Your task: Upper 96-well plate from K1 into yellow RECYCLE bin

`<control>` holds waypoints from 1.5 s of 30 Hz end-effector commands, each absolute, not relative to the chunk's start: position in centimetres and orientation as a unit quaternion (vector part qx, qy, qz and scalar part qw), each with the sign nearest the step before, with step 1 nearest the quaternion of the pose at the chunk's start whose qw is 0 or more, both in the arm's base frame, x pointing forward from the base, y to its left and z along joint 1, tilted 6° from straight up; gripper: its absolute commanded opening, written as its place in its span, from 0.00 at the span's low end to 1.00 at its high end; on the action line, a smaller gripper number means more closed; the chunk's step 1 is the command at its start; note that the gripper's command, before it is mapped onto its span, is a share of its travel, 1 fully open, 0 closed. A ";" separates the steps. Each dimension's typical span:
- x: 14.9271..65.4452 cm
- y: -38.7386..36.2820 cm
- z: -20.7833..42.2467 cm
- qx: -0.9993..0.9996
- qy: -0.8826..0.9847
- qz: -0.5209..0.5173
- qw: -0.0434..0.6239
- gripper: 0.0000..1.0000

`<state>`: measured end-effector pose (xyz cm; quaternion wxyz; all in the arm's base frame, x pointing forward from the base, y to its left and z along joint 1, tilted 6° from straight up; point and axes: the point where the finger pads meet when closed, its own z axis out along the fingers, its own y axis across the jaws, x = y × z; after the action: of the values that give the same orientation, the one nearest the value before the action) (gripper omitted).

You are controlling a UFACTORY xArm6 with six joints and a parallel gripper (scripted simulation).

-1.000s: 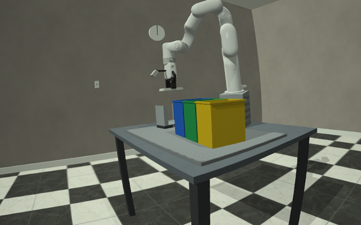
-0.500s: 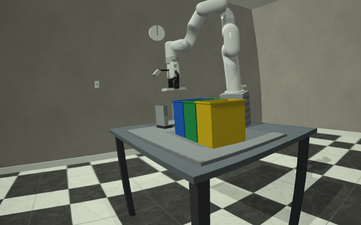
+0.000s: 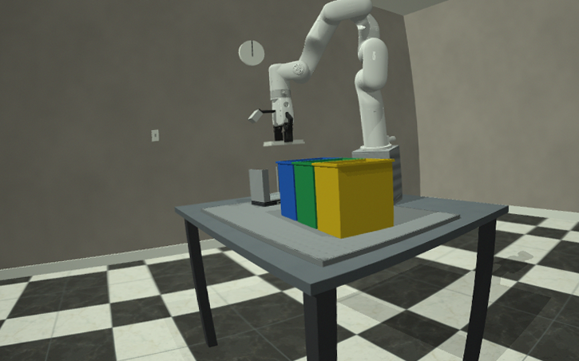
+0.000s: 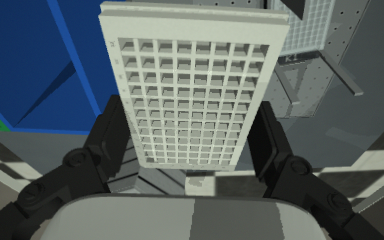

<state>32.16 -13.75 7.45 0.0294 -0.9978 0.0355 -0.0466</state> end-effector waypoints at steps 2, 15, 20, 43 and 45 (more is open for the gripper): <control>32.4 -11.9 7.7 -0.998 0.036 -0.048 0.028 0.00; 32.5 -8.2 7.8 -0.998 0.036 -0.048 0.028 0.00; 32.5 -6.9 7.8 -0.998 0.036 -0.048 0.028 0.00; 32.8 -0.2 8.0 -0.998 0.036 -0.048 0.028 0.00; 32.8 0.5 8.0 -0.998 0.036 -0.048 0.029 0.00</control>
<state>32.61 -0.74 7.85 0.0295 -0.9978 0.0356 -0.0466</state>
